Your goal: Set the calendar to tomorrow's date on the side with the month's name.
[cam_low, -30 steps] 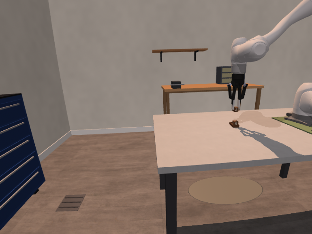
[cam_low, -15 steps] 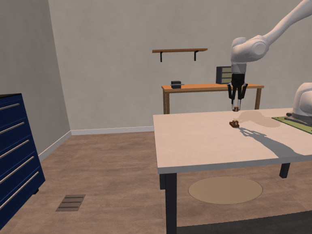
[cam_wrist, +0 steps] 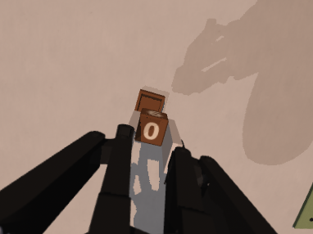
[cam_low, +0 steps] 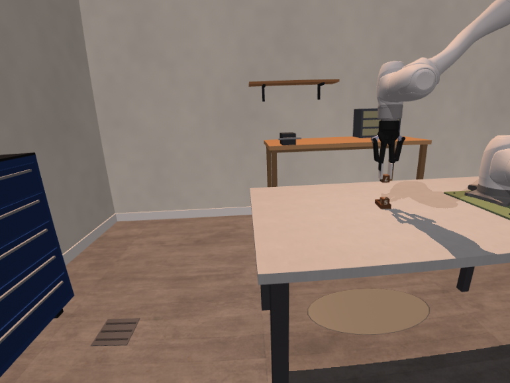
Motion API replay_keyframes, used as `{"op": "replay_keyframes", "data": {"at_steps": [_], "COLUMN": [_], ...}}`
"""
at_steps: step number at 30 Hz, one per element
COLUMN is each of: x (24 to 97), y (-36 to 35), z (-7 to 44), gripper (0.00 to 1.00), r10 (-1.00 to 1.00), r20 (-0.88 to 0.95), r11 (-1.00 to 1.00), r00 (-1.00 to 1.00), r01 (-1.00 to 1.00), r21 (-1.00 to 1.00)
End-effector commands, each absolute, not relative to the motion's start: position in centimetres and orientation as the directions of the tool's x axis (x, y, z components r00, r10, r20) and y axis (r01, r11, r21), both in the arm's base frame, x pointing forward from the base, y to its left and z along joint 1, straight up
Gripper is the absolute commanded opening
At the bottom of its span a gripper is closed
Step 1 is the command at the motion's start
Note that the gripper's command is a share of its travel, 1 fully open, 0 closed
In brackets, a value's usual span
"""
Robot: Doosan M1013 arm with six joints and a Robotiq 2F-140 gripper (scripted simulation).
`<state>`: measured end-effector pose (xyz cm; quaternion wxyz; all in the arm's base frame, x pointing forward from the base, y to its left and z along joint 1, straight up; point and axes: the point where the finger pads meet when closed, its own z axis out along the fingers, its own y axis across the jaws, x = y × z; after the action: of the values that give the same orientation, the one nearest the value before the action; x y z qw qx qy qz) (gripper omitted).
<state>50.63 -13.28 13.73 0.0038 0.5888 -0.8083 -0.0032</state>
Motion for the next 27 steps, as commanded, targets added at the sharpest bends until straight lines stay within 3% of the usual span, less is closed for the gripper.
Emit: {"op": "replay_keyframes", "data": {"at_steps": [1,16,27], "x": [51.0,51.3,52.8], "y": [-13.3,-12.8,-9.2], "z": [14.3,14.2,13.9], "gripper": [0.16,0.16,0.16], "r10": [-0.952,-0.926,-0.641], "r20": [0.003,0.003,0.004], "r11": [0.305,0.377,0.768], "r00": [-0.305,-0.377,-0.768], "r01": [-0.952,-0.926,-0.641], "r21": [0.003,0.003,0.001]}}
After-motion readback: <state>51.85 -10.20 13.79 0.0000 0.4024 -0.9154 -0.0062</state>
